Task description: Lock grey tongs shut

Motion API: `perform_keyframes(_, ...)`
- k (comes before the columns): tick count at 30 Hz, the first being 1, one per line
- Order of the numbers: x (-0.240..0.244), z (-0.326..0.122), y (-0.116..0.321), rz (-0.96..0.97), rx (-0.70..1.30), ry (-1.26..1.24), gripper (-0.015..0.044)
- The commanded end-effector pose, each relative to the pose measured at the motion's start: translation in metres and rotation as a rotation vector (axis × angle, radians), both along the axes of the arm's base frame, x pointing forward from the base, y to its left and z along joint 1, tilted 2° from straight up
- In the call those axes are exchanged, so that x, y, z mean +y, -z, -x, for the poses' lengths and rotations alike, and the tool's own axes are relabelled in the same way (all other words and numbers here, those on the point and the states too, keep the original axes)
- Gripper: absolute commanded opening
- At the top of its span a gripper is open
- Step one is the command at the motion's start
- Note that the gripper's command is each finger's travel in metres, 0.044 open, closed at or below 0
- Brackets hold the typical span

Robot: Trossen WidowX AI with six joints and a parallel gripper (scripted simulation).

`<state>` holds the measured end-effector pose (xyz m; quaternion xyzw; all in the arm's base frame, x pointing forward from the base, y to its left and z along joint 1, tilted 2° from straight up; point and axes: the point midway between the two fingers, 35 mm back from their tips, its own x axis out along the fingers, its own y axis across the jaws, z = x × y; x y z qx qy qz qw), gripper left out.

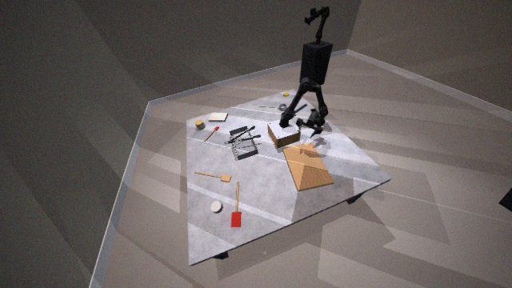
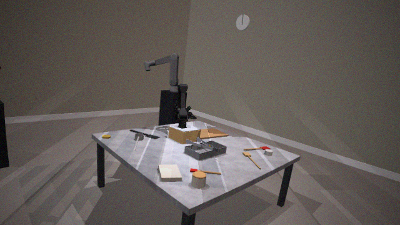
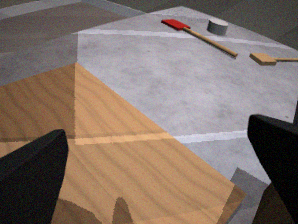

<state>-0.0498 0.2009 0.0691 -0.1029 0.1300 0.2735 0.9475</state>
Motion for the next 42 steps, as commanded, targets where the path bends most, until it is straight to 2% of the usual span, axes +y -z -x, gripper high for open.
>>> perform_keyframes(1,0.0,0.0,0.0,0.0,0.0,0.0,0.0426)
perform_keyframes(6,0.001,-0.012,0.005,0.084,0.009,0.082,0.044)
perform_keyframes(18,-0.002,-0.06,0.024,0.251,0.186,0.449,0.044)
perform_keyframes(32,-0.005,-0.162,0.038,0.614,0.543,0.791,0.044)
perform_keyframes(42,-0.028,-0.233,0.044,0.631,0.808,0.899,0.044)
